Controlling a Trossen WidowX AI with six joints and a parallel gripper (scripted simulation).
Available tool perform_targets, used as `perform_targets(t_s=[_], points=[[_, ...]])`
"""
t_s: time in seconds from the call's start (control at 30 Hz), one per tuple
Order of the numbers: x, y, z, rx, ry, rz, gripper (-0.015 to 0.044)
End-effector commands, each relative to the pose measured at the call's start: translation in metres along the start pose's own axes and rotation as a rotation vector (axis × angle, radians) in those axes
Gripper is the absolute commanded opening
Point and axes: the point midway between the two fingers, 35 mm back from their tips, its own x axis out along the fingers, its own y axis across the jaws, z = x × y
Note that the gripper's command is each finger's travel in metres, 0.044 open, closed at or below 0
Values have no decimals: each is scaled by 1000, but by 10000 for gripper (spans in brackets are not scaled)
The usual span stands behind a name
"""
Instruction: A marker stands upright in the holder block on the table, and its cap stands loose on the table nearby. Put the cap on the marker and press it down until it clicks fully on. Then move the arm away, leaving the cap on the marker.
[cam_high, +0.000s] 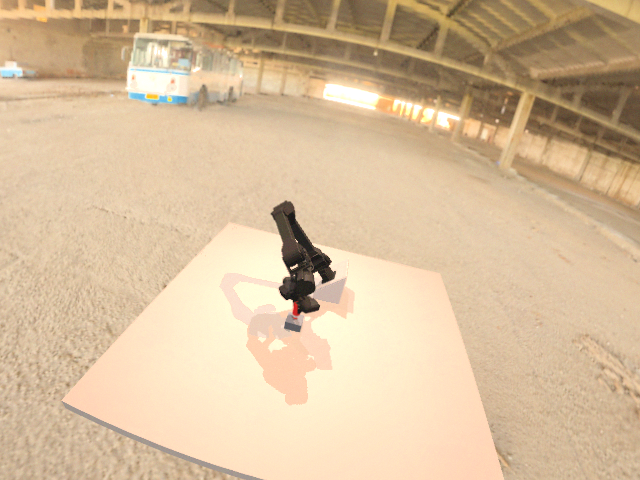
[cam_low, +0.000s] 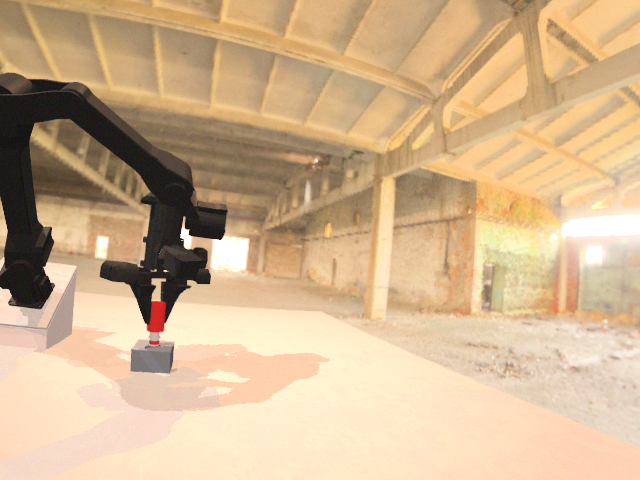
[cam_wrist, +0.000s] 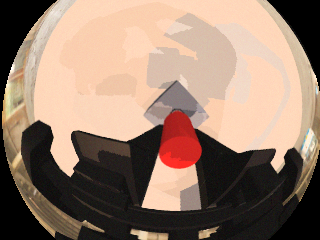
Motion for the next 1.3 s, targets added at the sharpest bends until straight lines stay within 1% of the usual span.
perform_targets(t_s=[0.0, 0.37, 0.93, 1.0, 1.03, 1.17, 1.2, 1.27], points=[[6, 0, 0, -2, -4, -2, 0], [12, -1, 0, -2, -5, -2, 0], [11, -1, 0, 0, 0, -1, 440], [9, -1, 0, 0, 0, -1, 440], [2, 0, 0, 0, 1, 0, 440], [-54, 1, -1, -1, 3, 1, 440], [-61, 0, -1, -1, 3, 0, 440], [-63, 0, -1, -1, 3, 0, 440]])
